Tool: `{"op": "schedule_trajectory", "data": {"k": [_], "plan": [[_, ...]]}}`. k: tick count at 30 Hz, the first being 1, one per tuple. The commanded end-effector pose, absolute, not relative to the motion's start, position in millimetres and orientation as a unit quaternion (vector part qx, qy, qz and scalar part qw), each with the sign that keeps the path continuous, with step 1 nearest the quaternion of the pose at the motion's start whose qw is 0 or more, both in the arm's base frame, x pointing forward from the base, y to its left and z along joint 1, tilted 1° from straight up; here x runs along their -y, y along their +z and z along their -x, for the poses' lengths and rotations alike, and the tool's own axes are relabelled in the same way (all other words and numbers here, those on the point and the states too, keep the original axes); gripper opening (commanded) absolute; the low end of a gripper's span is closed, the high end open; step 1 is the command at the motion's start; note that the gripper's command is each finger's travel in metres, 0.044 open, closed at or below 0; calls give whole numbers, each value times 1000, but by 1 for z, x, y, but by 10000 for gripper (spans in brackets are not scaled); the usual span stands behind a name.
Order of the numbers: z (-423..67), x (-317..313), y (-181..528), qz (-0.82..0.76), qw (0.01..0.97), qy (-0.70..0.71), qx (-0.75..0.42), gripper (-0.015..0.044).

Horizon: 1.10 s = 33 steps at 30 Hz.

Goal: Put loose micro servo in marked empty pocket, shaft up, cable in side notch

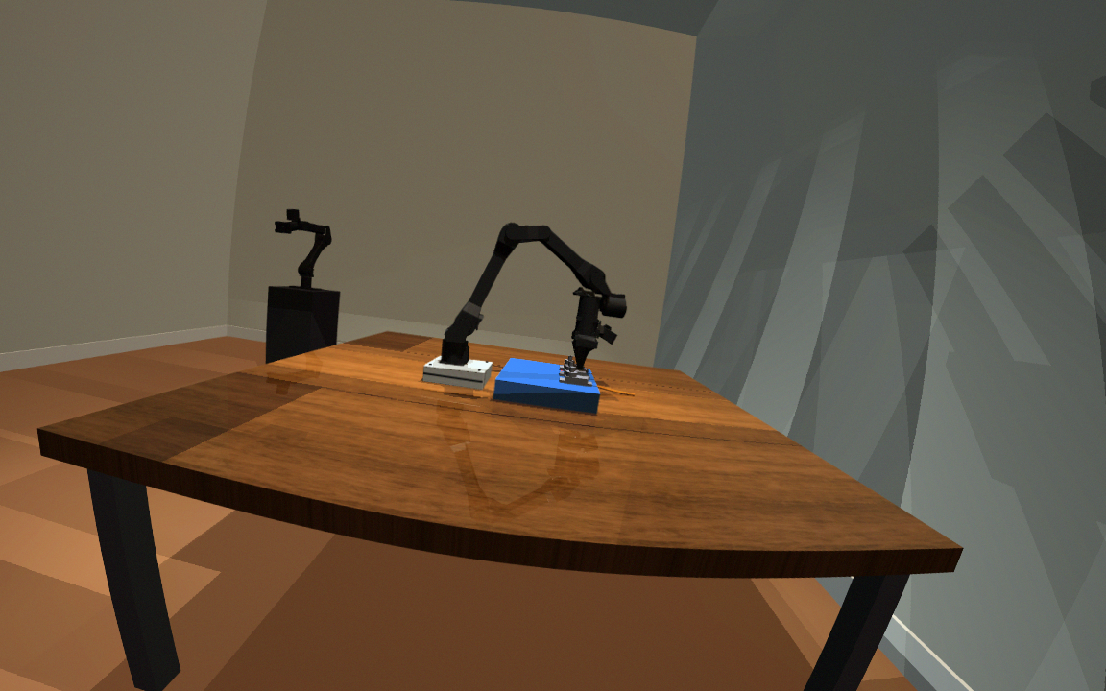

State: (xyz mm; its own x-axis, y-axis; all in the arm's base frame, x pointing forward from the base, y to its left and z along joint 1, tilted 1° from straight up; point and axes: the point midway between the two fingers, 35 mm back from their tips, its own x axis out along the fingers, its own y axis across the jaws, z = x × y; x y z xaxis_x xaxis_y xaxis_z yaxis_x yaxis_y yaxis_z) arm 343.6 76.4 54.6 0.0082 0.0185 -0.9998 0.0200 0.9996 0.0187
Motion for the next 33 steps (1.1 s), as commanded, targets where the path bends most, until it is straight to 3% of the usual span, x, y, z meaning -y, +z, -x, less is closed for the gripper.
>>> {"op": "schedule_trajectory", "data": {"k": [1, 3, 10, 20, 21, 29, 33], "plan": [[-344, -77, 51, -12, 710, 1, -704, 0], [-344, -77, 49, -12, 710, 1, -704, 0], [-343, -76, 51, -12, 710, 1, -704, 184], [-343, -76, 86, -12, 710, 1, -704, 188], [-342, -76, 86, -14, 713, 0, -701, 214], [-271, -80, 132, -13, 709, 1, -705, 424], [-235, -77, 148, -13, 707, 1, -707, 440]]}}
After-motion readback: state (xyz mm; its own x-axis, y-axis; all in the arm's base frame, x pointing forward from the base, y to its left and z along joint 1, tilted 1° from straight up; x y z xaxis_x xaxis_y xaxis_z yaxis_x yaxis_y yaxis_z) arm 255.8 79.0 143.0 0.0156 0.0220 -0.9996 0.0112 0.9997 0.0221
